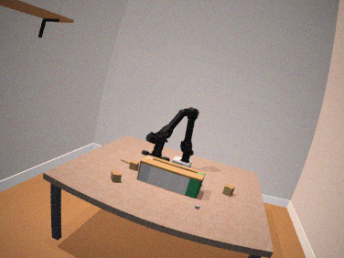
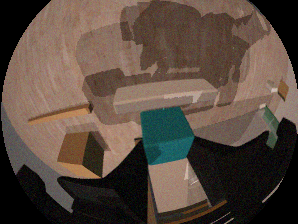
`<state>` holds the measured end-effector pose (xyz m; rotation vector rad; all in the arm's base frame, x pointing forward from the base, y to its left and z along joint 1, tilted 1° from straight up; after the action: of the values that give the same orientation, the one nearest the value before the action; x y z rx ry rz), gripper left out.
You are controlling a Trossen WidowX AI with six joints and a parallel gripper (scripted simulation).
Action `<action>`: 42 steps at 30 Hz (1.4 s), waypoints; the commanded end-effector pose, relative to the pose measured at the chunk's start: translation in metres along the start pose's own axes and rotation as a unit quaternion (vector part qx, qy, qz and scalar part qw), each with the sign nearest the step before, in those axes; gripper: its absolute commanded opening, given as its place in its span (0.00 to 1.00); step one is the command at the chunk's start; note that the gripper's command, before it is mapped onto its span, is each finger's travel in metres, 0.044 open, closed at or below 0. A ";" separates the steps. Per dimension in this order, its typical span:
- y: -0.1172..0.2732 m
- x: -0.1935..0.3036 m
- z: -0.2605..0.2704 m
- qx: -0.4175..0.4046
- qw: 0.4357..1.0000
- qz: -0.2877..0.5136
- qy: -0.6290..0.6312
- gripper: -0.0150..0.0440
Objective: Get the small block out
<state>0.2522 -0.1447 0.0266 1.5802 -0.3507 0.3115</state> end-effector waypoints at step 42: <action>0.135 0.027 -0.049 -0.088 0.965 0.062 -0.239 0.25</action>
<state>0.2235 -0.1005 0.1609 1.4529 -0.8190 -0.0077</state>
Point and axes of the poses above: the point midway between the two fingers, 35 mm back from their tips, its own y axis back along the fingers, its own z axis across the jaws, x = y × z, the point moved 3 cm from there along y, back along the fingers, and after that the axes turned 7 degrees about -y, right-handed, at the moved point
